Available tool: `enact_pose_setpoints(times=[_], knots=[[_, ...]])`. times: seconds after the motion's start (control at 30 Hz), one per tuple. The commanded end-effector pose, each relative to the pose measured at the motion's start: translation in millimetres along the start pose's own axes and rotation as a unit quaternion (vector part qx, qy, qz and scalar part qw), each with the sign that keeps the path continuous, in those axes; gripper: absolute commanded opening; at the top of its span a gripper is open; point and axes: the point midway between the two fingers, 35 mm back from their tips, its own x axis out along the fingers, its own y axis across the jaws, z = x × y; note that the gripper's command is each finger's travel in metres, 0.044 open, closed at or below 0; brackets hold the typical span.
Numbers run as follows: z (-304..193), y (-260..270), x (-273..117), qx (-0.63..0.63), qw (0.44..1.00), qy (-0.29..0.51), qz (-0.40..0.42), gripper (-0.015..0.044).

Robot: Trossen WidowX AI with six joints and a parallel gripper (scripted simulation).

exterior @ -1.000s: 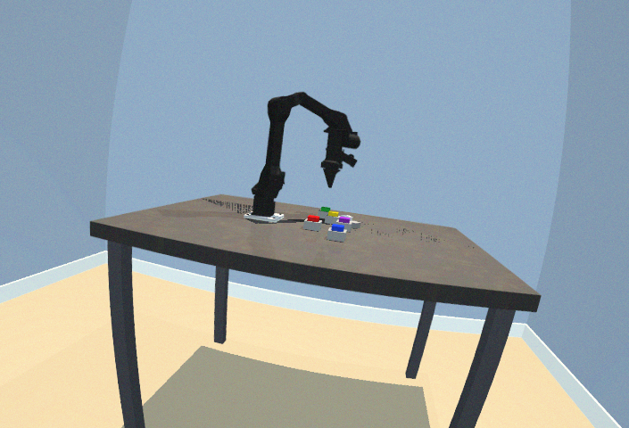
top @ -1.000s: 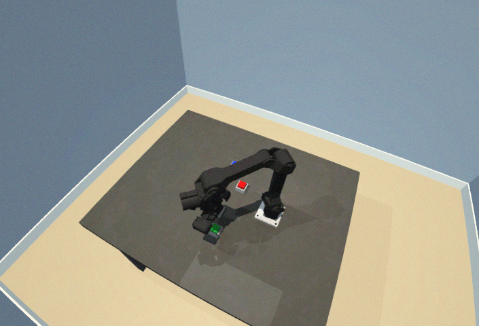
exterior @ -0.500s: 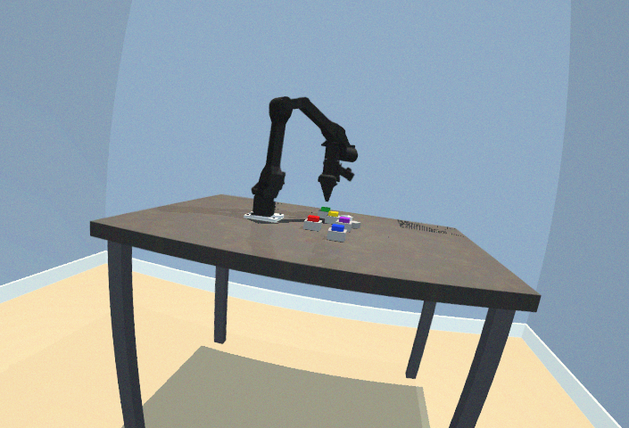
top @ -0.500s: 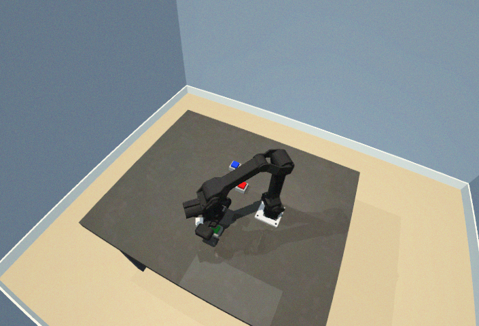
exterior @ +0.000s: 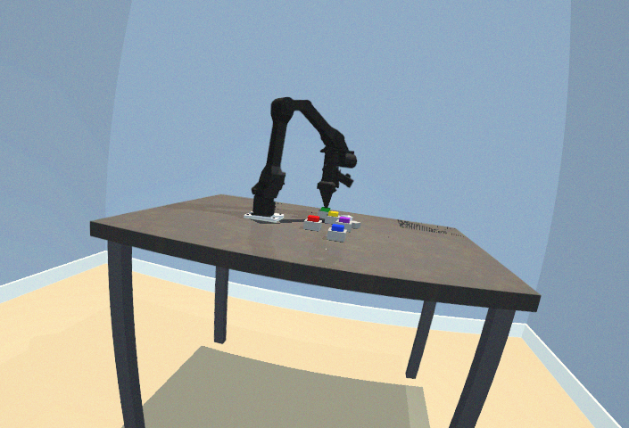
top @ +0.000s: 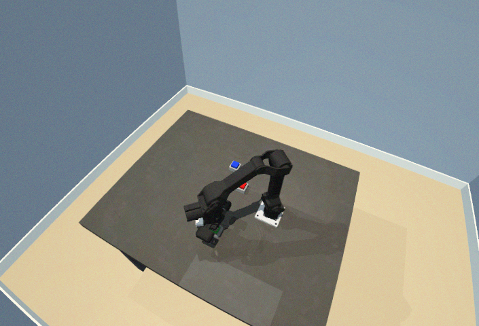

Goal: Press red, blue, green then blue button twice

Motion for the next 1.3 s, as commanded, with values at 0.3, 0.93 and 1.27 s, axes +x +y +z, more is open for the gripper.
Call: enact_pose_setpoints(times=[0.3, 0.93, 1.27], knots=[[-1.0, -0.4, 7.9, 0.002, 1.000, 0.003, -0.002, 0.0020], [-0.7, -0.2, -26.3, 0.002, 1.000, 0.003, -0.002, 0.0020], [-0.2, 0.2, -88.0, 0.002, 1.000, 0.003, -0.002, 0.0020]])
